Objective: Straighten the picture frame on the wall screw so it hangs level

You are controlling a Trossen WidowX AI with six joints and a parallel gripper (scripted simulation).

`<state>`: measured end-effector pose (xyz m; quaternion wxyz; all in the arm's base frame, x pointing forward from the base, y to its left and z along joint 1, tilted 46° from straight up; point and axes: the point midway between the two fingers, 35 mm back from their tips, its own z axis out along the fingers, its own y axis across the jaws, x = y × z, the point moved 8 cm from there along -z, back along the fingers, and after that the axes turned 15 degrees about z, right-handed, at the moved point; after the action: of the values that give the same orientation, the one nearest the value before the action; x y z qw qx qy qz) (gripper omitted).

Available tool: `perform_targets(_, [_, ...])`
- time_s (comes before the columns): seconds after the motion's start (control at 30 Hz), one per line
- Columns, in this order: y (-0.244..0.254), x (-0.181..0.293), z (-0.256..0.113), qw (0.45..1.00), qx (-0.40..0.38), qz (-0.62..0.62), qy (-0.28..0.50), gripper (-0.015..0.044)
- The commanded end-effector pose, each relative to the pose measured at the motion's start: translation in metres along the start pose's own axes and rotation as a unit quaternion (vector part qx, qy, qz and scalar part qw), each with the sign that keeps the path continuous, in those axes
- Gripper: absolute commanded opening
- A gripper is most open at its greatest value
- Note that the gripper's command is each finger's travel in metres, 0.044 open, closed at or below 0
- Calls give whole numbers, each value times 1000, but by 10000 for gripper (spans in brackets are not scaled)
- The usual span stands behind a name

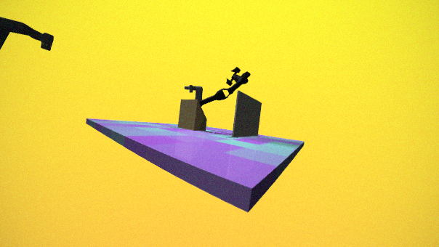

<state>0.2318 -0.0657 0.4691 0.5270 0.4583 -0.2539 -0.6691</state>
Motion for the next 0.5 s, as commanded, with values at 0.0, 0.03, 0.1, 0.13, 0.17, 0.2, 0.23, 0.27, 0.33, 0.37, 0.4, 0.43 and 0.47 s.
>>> perform_targets(0.0, [0,1,2,1000,3,2,-5,374])
perform_targets(0.03, [-1,4,9,1000,10,7,-20,347])
perform_targets(0.1, [-4,14,32,996,35,24,-78,295])
perform_targets(0.13, [-8,18,45,992,46,34,-110,269])
perform_targets(0.17, [-11,22,57,987,56,44,-143,260])
perform_targets(0.2, [-16,24,69,981,64,53,-176,260])
perform_targets(0.23, [-21,26,81,973,70,62,-210,260])
perform_targets(0.27, [-27,27,92,965,75,70,-243,260])
perform_targets(0.33, [-40,26,112,943,81,86,-310,260])
perform_targets(0.37, [-47,24,122,931,81,93,-344,260])
perform_targets(0.4, [-54,22,130,918,79,99,-377,260])
perform_targets(0.43, [-62,19,138,903,76,105,-410,260])
perform_targets(0.47, [-70,15,144,887,72,111,-442,260])
